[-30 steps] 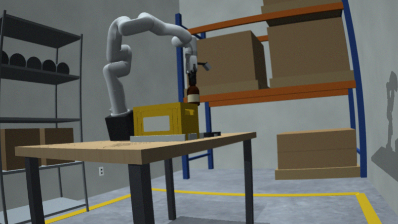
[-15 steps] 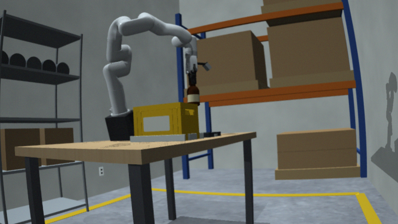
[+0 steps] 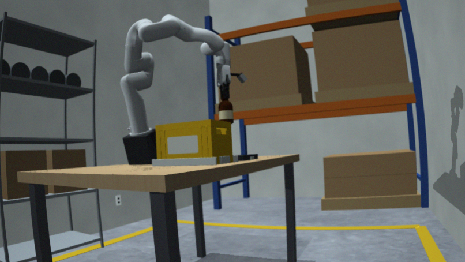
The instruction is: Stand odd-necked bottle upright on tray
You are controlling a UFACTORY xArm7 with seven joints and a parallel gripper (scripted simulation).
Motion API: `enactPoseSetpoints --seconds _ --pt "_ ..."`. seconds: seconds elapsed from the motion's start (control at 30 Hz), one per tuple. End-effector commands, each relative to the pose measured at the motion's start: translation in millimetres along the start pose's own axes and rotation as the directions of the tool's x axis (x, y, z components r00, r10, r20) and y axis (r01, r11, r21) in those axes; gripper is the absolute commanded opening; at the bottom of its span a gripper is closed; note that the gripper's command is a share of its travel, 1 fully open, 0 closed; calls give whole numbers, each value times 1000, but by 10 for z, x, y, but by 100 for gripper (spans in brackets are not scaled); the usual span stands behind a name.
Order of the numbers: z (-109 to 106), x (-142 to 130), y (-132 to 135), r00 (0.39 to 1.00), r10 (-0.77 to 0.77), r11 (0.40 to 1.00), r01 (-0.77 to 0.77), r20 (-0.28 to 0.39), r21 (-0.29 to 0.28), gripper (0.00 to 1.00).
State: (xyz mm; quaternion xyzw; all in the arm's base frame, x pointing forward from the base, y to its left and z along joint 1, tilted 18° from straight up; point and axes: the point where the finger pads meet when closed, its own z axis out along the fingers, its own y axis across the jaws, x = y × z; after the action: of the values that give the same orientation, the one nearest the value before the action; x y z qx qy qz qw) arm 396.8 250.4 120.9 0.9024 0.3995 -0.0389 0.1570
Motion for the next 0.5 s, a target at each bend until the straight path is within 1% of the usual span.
enactPoseSetpoints --seconds 0.0,0.47 --pt "-14 12 -2 1000 0 1000 0 -5 -1 0" --pt "70 12 -3 1000 0 1000 0 -5 -1 0"
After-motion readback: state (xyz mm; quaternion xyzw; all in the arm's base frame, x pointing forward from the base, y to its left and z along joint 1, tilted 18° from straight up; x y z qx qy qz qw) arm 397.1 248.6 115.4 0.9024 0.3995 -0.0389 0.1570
